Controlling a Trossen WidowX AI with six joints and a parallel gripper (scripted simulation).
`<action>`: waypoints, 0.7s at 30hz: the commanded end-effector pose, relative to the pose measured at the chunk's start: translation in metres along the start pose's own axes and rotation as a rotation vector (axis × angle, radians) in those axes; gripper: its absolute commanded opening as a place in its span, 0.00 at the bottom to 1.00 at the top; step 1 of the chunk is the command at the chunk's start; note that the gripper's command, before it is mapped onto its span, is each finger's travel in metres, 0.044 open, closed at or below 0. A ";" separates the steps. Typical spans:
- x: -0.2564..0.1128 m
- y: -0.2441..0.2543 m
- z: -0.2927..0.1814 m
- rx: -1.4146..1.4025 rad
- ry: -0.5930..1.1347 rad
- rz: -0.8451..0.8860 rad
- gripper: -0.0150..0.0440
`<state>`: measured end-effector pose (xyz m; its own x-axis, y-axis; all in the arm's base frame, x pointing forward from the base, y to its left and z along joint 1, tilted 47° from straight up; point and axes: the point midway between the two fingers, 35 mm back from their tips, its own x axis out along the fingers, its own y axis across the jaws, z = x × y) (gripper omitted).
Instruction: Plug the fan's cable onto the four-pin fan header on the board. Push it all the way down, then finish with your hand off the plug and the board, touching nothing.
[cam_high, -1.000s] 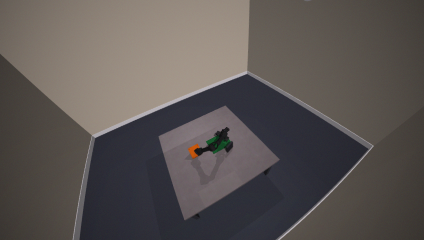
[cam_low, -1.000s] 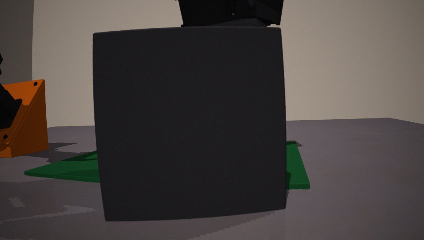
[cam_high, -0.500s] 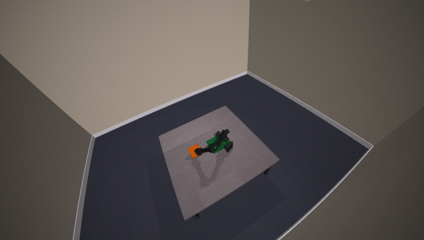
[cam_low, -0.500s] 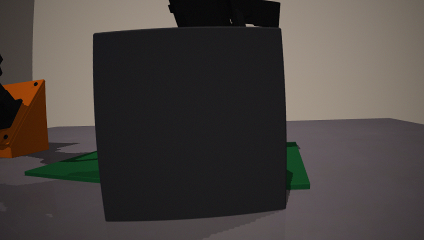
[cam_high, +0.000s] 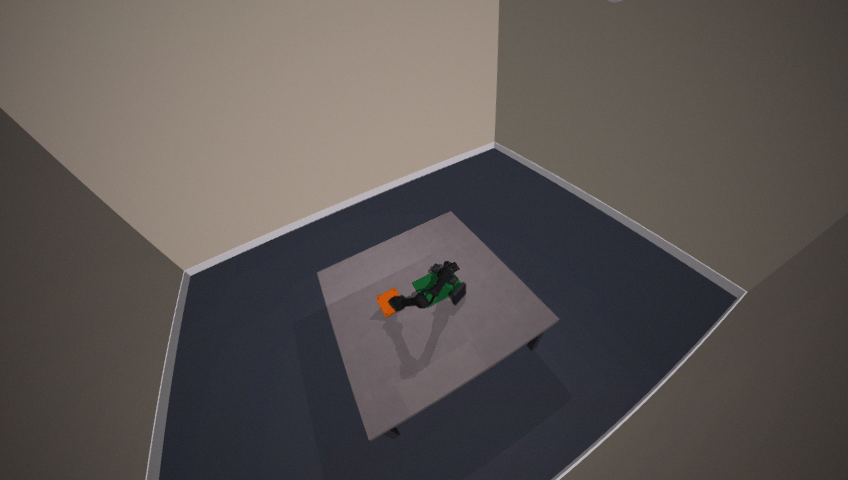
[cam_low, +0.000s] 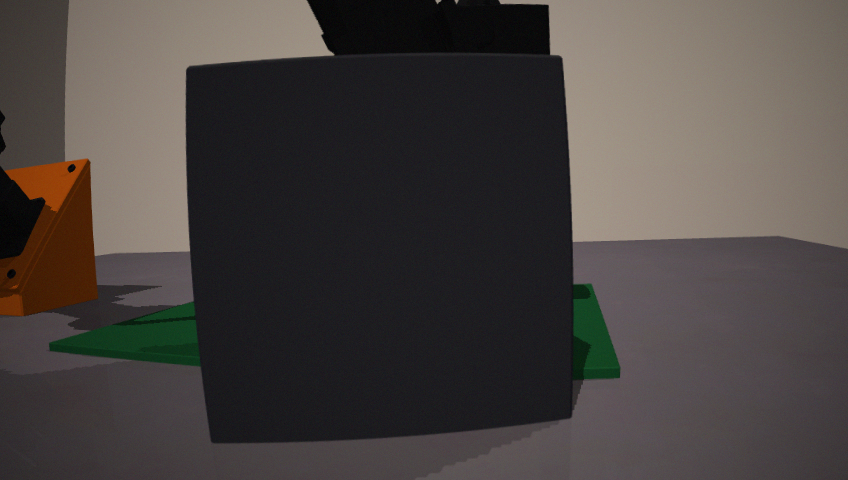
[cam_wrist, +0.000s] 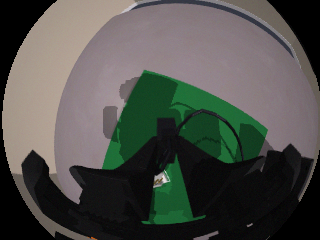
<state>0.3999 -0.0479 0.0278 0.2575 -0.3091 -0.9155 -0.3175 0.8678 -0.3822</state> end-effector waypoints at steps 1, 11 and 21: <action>0.001 0.000 -0.001 -0.009 -0.047 0.016 0.25; 0.003 -0.002 -0.001 -0.020 -0.140 0.030 0.25; 0.002 -0.004 -0.002 -0.037 -0.236 0.035 0.25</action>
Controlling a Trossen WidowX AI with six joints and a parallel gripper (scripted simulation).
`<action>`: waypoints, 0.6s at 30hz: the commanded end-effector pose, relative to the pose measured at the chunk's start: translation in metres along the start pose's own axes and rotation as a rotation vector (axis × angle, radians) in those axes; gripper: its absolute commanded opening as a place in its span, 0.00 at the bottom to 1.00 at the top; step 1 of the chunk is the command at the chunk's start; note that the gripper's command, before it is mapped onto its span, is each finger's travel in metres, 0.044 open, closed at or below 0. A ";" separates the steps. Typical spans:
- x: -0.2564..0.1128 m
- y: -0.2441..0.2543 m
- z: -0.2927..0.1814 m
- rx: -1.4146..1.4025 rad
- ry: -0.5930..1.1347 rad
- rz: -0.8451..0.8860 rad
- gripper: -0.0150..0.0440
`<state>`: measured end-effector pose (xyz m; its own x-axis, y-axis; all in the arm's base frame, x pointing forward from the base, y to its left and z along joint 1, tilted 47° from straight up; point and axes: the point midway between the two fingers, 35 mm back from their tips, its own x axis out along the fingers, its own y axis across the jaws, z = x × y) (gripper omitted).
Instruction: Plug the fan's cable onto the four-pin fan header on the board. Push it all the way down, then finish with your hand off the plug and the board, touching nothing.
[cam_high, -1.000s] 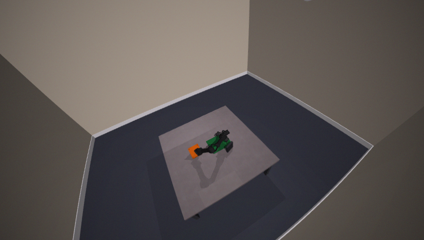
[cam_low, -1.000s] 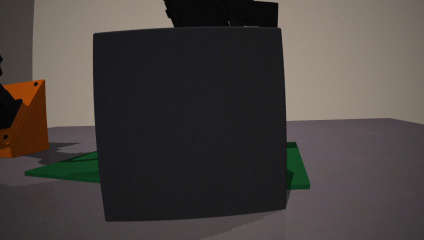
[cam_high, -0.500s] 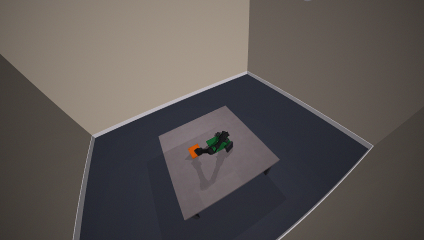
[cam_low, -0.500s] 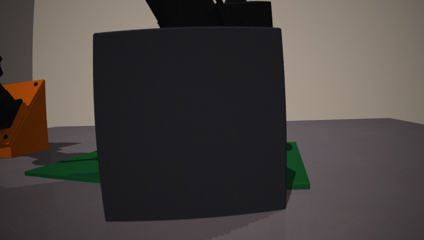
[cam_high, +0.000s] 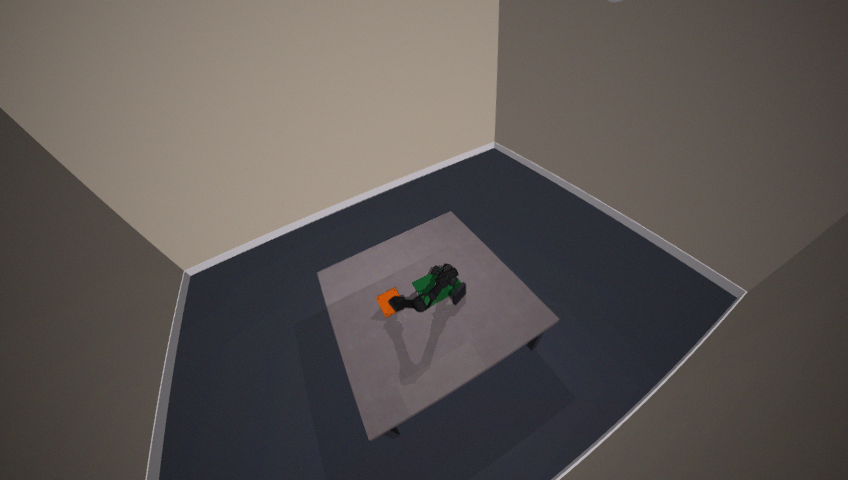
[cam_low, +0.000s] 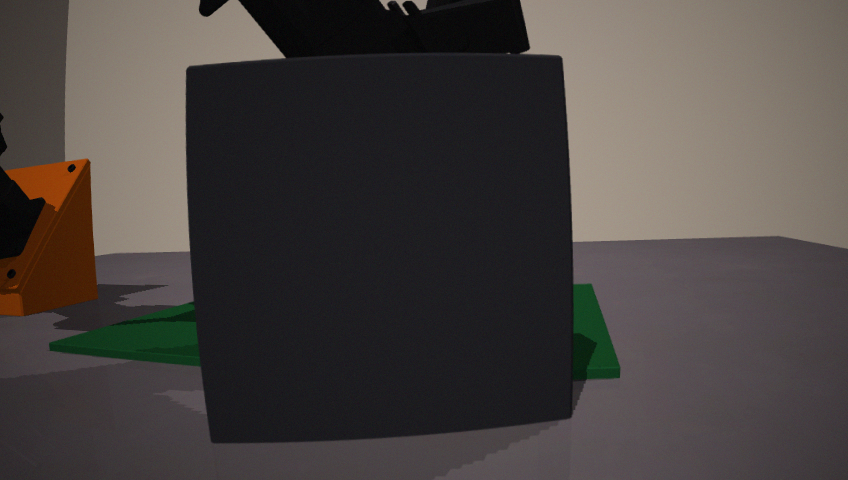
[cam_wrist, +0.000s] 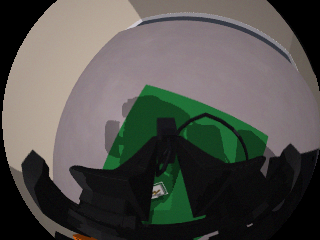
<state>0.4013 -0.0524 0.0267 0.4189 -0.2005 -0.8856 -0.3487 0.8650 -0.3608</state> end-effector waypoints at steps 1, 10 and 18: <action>-0.001 0.000 -0.001 -0.015 -0.050 0.006 0.25; -0.004 -0.002 -0.002 -0.036 -0.137 0.002 0.25; -0.007 -0.004 -0.003 -0.060 -0.214 -0.008 0.25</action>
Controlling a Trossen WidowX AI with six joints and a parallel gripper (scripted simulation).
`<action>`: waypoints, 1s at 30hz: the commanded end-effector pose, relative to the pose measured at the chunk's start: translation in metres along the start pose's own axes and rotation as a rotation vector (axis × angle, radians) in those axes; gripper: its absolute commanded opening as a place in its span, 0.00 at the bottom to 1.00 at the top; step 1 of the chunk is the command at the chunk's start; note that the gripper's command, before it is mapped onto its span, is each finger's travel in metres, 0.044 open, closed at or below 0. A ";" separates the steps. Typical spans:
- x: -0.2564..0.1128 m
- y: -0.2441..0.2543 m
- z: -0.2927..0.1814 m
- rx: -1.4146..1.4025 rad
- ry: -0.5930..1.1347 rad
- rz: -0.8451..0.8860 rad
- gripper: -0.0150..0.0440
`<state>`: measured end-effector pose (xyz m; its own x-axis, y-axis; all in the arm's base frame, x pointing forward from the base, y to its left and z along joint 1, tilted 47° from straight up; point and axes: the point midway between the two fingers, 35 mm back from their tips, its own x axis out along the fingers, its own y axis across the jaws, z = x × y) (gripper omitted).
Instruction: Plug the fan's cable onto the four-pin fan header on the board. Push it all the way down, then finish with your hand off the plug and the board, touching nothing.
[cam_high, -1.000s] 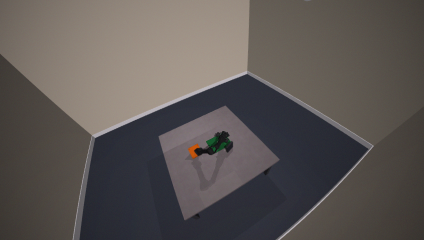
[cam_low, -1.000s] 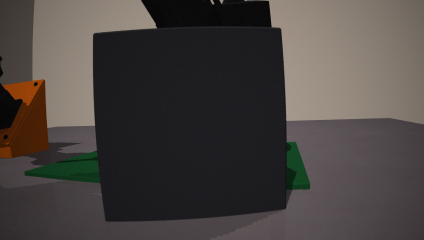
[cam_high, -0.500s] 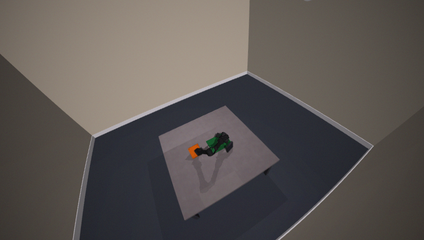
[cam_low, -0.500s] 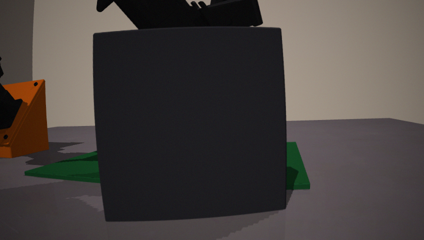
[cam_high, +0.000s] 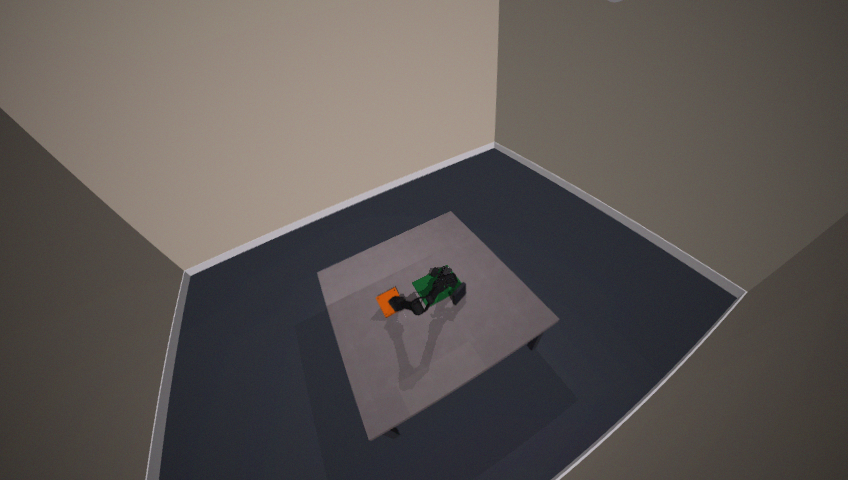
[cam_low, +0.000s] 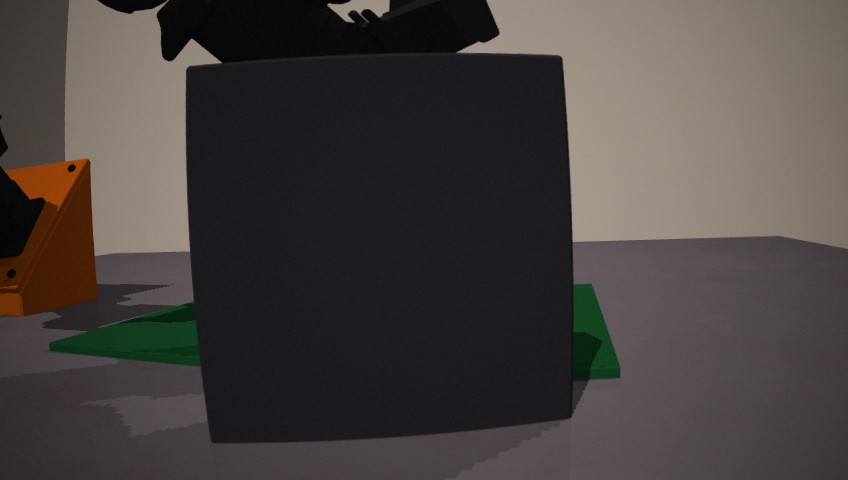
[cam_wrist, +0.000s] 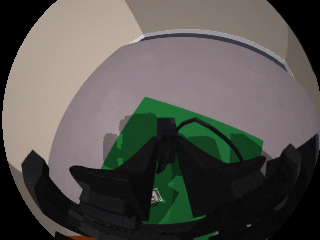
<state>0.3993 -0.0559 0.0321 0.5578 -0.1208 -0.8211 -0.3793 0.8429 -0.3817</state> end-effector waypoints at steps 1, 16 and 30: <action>-0.003 0.000 -0.001 -0.021 -0.051 -0.002 0.25; -0.014 -0.003 -0.002 -0.079 -0.194 -0.035 0.25; -0.029 -0.004 -0.005 -0.146 -0.321 -0.082 0.25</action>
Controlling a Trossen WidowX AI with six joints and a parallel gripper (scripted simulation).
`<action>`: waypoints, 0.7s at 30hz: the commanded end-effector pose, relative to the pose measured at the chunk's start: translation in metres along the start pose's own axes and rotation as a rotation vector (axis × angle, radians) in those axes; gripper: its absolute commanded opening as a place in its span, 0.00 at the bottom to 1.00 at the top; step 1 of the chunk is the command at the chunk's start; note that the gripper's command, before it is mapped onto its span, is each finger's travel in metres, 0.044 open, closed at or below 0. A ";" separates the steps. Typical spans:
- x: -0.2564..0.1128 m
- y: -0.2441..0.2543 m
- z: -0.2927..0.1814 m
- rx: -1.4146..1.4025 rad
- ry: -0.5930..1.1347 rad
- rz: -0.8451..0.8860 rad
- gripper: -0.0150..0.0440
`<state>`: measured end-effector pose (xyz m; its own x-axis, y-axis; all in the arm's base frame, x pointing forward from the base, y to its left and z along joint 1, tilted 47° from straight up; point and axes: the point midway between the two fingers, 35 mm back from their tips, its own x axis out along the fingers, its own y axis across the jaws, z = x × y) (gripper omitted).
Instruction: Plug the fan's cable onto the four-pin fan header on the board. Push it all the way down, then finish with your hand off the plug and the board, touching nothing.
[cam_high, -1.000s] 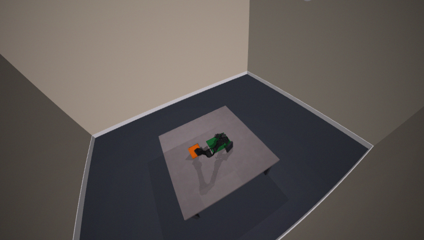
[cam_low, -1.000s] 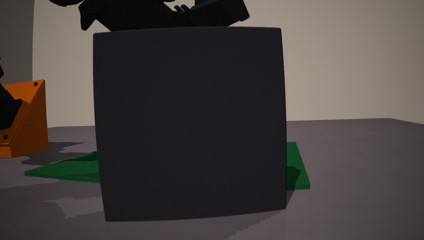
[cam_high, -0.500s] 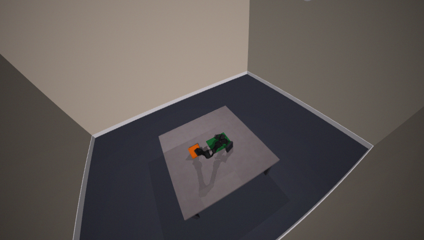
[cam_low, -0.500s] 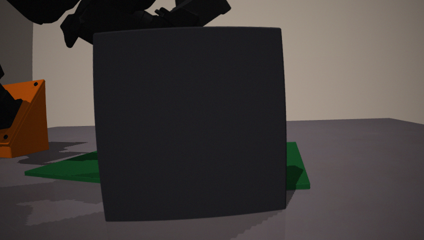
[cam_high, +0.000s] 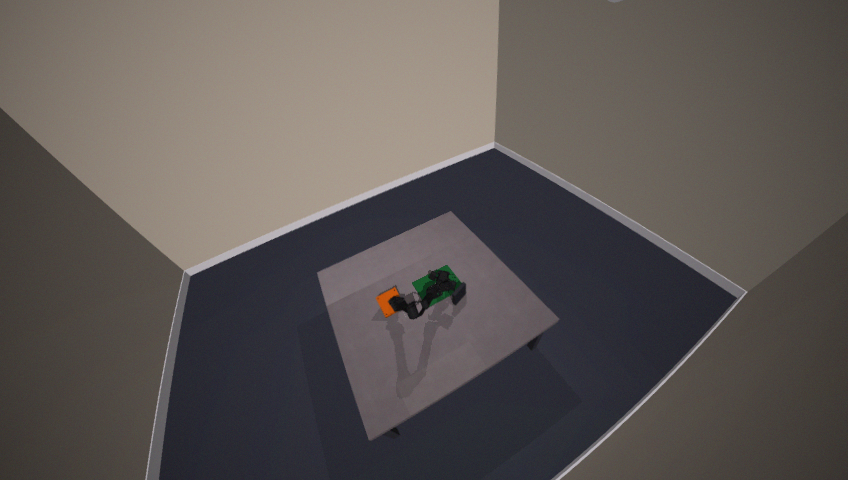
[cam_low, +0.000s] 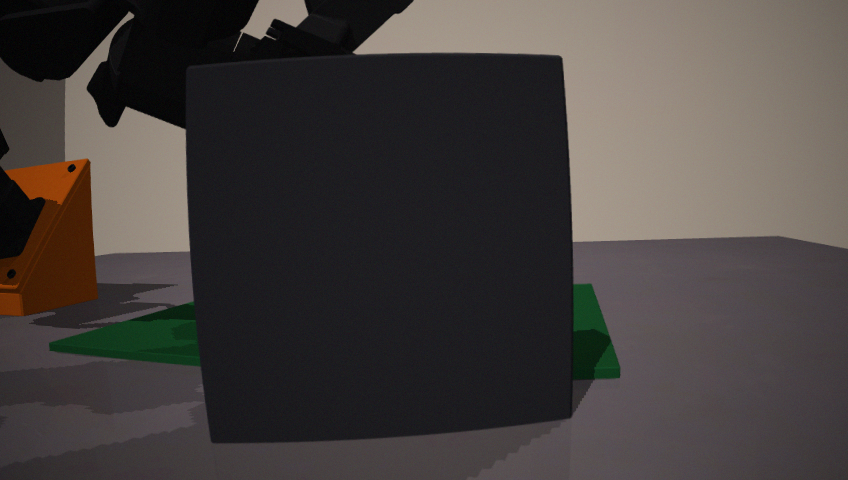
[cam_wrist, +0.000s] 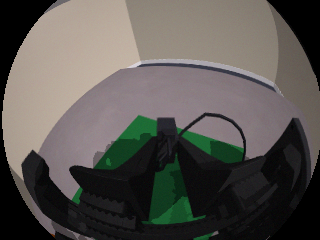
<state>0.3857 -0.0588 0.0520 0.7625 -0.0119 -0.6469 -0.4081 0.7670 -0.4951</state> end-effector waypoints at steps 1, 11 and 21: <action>-0.007 0.001 0.000 -0.031 -0.047 -0.014 0.25; -0.019 0.000 0.002 -0.088 -0.132 -0.053 0.25; -0.033 0.001 0.003 -0.152 -0.212 -0.098 0.25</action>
<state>0.3676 -0.0575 0.0710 0.8674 0.0497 -0.4951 -0.3902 0.6855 -0.6147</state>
